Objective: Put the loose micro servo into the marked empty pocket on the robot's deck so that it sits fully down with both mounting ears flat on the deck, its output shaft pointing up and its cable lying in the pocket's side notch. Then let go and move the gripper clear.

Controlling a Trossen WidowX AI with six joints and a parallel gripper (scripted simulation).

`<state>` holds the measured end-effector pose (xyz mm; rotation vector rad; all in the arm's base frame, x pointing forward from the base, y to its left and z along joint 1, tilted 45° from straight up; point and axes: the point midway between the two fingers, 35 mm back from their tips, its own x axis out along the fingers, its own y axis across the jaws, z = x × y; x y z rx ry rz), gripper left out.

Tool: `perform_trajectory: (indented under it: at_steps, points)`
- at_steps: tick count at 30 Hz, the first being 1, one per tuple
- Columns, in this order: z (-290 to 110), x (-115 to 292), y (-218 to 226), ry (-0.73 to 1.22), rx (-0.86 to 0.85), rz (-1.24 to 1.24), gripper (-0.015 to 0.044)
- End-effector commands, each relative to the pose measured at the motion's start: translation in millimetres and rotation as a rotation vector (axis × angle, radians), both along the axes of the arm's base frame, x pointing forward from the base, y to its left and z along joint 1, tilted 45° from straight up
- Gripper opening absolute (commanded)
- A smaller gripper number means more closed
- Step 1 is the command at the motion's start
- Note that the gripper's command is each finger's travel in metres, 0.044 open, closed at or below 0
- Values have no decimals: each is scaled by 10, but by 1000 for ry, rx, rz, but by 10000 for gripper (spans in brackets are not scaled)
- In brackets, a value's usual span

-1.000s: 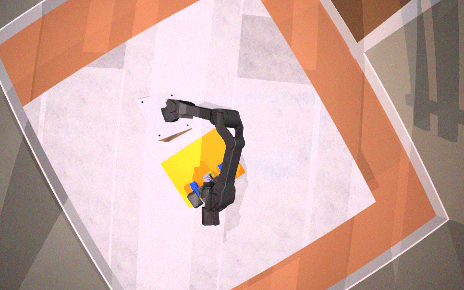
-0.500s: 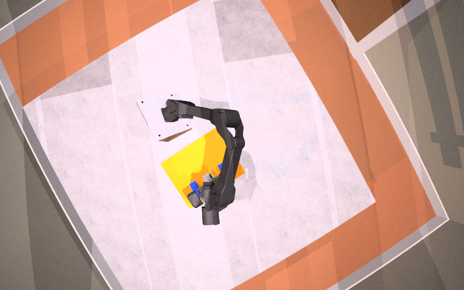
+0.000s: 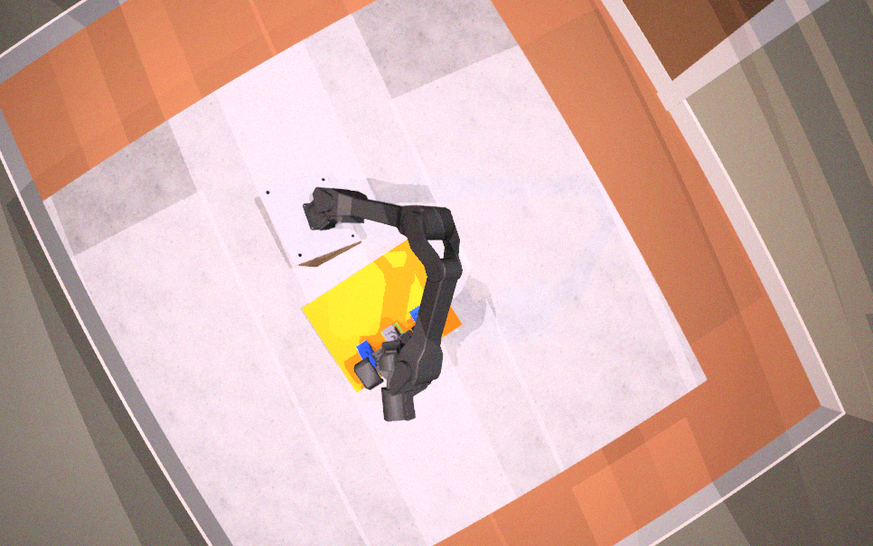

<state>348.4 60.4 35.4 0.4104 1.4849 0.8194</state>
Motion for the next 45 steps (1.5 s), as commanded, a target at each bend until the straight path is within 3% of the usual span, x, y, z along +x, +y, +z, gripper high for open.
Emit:
perform_trajectory:
  at_steps: [1, 32, 39, 45]
  points:
    - [-33, -8, 25, 4, 1, -4, 0]
    - [-243, -41, 235, 4, 2, -4, 0]
    - [-229, -38, 223, 4, 2, -4, 184]
    - [1, -35, 0, 4, 1, -4, 187]
